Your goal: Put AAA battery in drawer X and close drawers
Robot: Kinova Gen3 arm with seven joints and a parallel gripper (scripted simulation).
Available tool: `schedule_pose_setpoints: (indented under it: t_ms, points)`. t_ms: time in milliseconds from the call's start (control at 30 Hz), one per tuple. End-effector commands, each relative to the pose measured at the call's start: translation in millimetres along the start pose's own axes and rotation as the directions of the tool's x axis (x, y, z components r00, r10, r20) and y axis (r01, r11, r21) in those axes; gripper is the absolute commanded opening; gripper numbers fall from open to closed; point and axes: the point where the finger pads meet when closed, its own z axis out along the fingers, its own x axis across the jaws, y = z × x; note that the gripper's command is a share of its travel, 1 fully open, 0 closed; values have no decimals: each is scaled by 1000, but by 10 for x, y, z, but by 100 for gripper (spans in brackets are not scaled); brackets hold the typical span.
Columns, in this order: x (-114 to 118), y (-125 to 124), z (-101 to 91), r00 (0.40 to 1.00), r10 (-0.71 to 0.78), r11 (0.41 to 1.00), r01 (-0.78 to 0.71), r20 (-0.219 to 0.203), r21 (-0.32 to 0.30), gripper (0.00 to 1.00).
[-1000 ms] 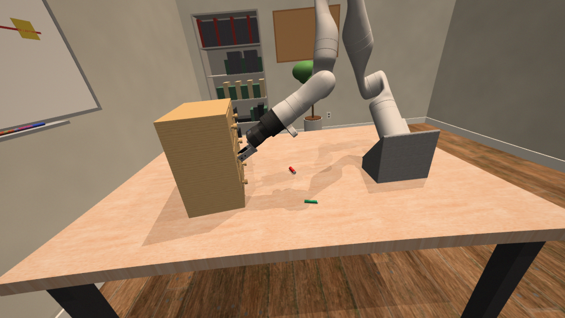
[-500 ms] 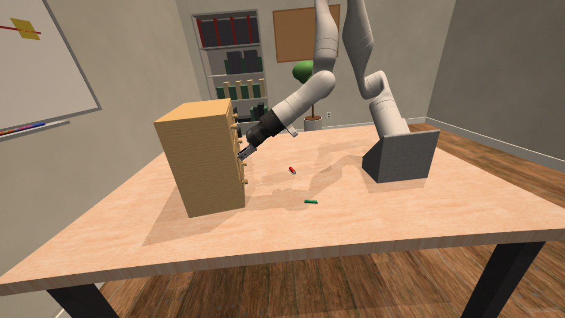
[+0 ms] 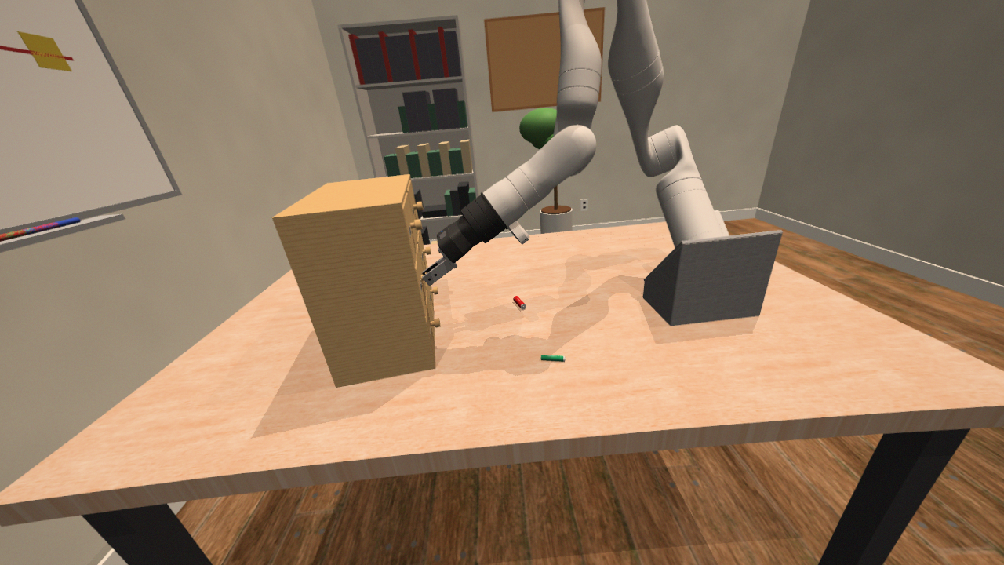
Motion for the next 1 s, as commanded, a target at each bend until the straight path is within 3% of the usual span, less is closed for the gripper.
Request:
schedule_pose_setpoints:
  t_ms: [0,967]
  points:
    - [3,12,-2,1000,1,1000,-1,-1,-2,37]
    - [3,-47,-103,1000,1,1000,-1,-1,-2,37]
